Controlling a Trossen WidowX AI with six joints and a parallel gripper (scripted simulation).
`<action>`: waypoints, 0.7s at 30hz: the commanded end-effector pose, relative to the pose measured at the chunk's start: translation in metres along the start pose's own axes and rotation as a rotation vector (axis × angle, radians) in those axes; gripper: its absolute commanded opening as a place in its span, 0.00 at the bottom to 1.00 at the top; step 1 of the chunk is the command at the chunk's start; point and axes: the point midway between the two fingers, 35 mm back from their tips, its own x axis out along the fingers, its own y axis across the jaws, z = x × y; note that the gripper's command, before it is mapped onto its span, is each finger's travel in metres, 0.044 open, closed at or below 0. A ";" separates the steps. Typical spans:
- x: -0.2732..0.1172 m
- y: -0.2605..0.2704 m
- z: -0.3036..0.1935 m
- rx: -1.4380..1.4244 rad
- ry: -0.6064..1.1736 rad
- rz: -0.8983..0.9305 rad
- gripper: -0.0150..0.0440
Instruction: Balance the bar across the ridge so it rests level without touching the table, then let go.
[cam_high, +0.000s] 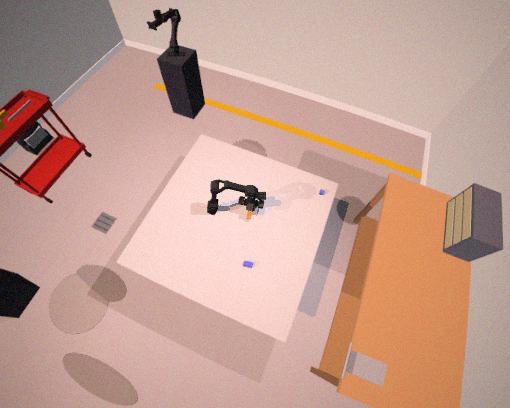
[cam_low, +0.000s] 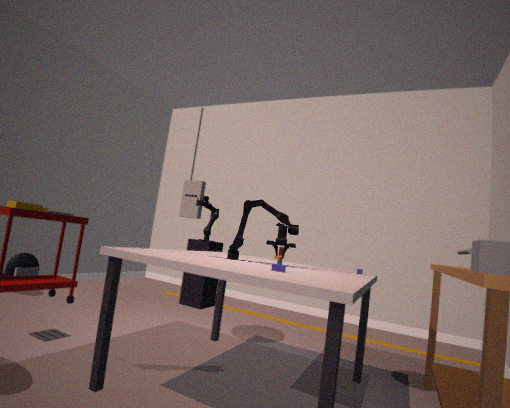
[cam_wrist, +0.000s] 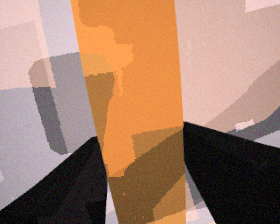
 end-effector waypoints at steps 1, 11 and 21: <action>0.000 0.000 0.000 0.000 0.000 0.000 0.43; 0.000 0.000 0.000 0.000 0.000 0.000 0.54; 0.000 0.000 0.000 0.000 0.000 0.000 0.54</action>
